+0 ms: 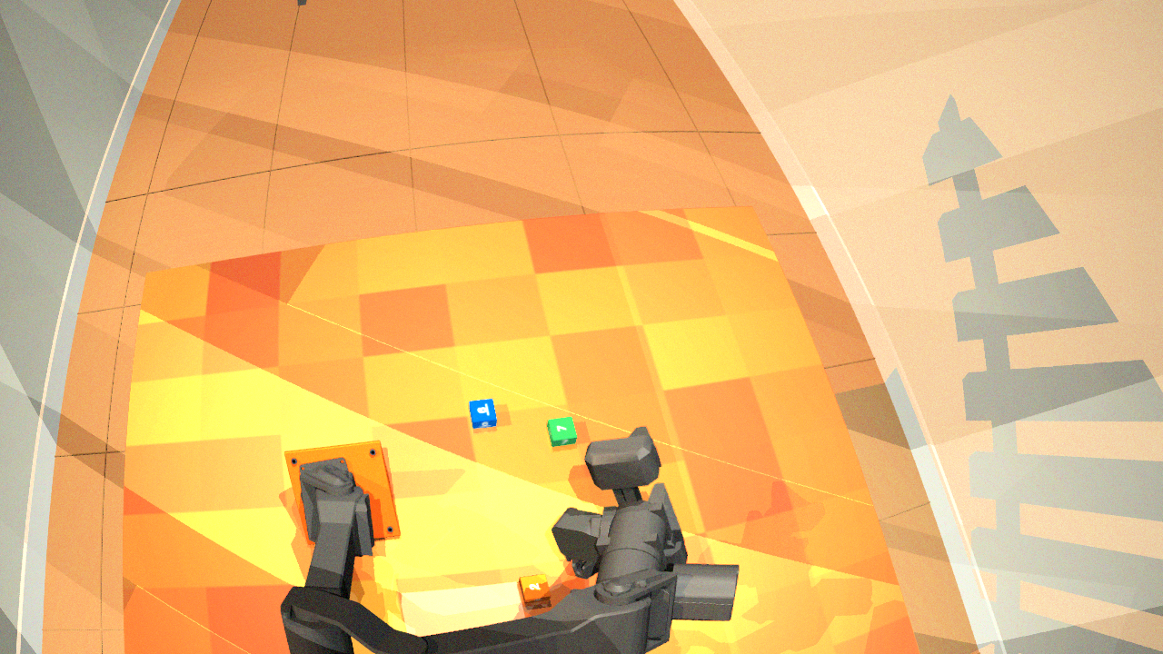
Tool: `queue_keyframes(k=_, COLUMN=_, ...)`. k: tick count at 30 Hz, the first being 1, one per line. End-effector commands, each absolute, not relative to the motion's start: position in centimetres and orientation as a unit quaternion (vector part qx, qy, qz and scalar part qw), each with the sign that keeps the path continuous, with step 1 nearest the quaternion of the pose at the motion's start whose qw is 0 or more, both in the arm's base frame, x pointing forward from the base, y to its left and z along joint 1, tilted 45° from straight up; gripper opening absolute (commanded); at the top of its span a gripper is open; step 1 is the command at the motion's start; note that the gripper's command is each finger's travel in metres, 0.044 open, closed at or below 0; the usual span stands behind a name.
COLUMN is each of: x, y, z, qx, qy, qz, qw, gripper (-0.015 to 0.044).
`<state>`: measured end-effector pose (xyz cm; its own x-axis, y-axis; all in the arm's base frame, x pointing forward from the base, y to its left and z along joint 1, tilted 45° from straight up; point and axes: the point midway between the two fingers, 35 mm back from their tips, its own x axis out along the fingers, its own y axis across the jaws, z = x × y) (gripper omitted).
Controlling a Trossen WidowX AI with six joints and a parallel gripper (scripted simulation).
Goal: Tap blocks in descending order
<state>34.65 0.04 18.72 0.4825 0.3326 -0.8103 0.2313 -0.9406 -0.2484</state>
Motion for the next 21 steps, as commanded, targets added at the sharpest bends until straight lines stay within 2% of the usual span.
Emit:
queue_keyframes(k=1, x=34.6, y=0.0, z=18.6, qx=-0.859, qy=-0.166, qz=0.483, qw=0.044, gripper=0.0400)
queue_keyframes(k=3, x=34.0, y=0.1, z=18.0, qx=-0.850, qy=-0.184, qz=0.494, qw=-0.023, gripper=0.0400)
queue_keyframes(k=7, x=31.8, y=-0.1, z=16.2, qx=-0.784, qy=-0.251, qz=0.520, qw=-0.228, gripper=0.0400)
queue_keyframes(k=13, x=28.4, y=-1.1, z=14.7, qx=-0.580, qy=-0.379, qz=0.525, qw=-0.495, gripper=0.0400)
queue_keyframes(k=17, x=26.2, y=-2.2, z=14.6, qx=-0.384, qy=-0.470, qz=0.497, qw=-0.620, gripper=0.0400)
queue_keyframes(k=21, x=24.3, y=-3.6, z=15.2, qx=-0.155, qy=-0.555, qz=0.443, qw=-0.687, gripper=0.0400)
